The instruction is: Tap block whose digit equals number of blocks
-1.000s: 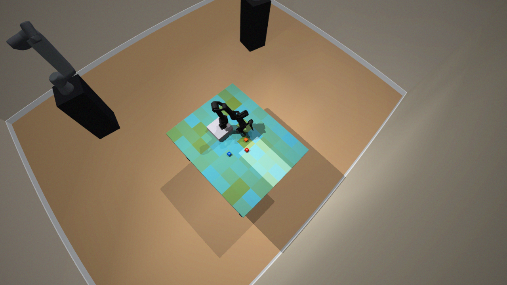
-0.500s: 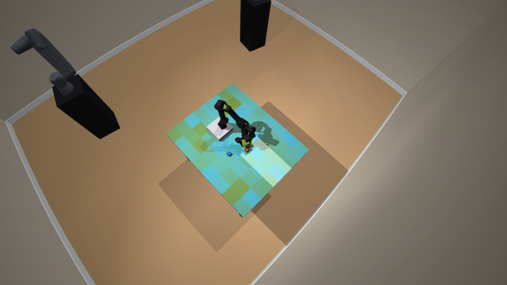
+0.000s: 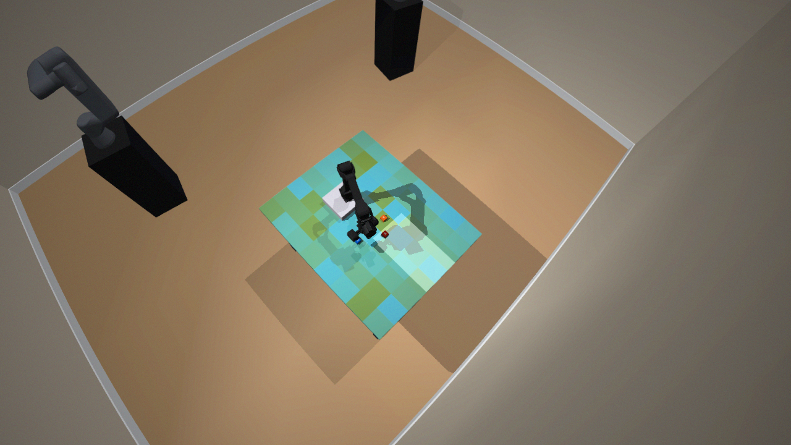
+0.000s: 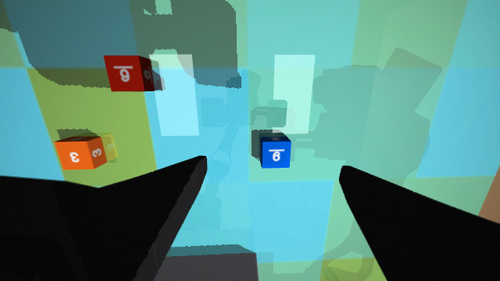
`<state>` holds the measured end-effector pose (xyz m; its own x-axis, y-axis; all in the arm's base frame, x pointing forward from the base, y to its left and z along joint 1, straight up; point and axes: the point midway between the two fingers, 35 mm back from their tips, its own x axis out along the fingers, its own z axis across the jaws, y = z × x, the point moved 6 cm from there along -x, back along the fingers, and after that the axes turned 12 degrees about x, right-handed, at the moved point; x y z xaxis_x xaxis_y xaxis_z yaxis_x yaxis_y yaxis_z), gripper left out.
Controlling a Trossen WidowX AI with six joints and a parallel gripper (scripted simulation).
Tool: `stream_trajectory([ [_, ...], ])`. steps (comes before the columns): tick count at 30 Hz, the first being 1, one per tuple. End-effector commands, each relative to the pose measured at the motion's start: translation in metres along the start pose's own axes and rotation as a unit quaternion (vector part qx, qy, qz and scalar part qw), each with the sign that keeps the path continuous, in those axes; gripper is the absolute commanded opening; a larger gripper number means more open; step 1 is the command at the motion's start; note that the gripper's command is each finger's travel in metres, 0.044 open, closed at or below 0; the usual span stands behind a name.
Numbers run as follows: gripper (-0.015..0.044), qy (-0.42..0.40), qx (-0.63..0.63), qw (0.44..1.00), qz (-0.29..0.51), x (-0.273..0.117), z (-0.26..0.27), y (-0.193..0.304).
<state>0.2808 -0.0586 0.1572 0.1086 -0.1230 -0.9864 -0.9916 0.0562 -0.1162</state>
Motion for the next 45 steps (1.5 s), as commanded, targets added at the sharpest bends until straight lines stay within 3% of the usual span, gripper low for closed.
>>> stream_trajectory([
  [1, 0.0400, -0.055, -0.021, 0.997, 0.041, -0.017, -0.050, 0.009],
  [27, 0.0400, -0.055, -0.020, 0.997, 0.041, -0.018, -0.048, 0.009],
  [36, 0.0400, -0.053, -0.008, 0.998, 0.041, -0.030, 0.057, 0.011],
  [45, 0.0400, -0.064, -0.020, 0.997, 0.043, -0.046, 0.163, 0.054],
])
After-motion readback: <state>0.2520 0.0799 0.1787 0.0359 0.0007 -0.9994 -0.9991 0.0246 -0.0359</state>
